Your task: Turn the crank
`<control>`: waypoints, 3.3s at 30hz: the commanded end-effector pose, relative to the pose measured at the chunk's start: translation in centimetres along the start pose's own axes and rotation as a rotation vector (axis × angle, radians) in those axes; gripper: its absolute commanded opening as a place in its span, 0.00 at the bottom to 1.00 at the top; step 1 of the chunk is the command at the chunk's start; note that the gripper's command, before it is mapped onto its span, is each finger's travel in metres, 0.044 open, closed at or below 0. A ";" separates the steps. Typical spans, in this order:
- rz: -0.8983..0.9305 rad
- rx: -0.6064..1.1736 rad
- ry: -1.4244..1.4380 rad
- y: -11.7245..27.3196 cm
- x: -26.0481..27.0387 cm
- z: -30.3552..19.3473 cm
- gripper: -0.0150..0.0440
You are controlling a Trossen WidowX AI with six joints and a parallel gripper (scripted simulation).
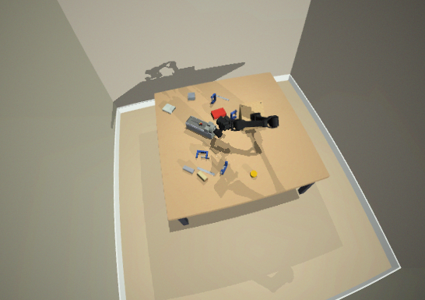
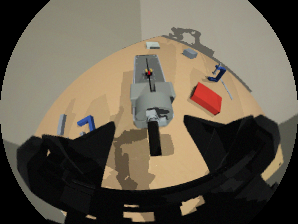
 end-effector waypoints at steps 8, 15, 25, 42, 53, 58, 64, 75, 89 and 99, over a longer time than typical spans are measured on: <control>-0.012 0.006 -0.005 -1.5 -0.3 -1.5 1.00; -0.011 0.006 -0.006 -2.3 -0.3 -2.3 1.00; -0.009 0.006 -0.006 -3.2 -0.3 -3.5 1.00; -0.009 0.006 -0.006 -3.3 -0.3 -3.5 0.29; -0.009 0.006 -0.006 -3.2 -0.3 -3.4 0.25; -0.009 0.006 -0.006 -3.0 -0.8 -3.3 0.25; -0.010 0.006 -0.006 -2.9 -1.4 -3.3 0.25; -0.010 0.006 -0.006 -3.0 -1.9 -3.4 0.25; -0.010 0.006 -0.006 -3.1 -2.3 -3.5 0.25; -0.010 0.006 -0.006 -3.1 -2.4 -3.5 0.25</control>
Point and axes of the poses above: the point midway between the two fingers, 35 mm back from their tips, its own y axis back along the fingers, its own x axis across the jaws, z = x × y, the point moved 4 cm from there along y, back along the fingers, and after that the axes turned 2 degrees about y, right-handed, at the moved point
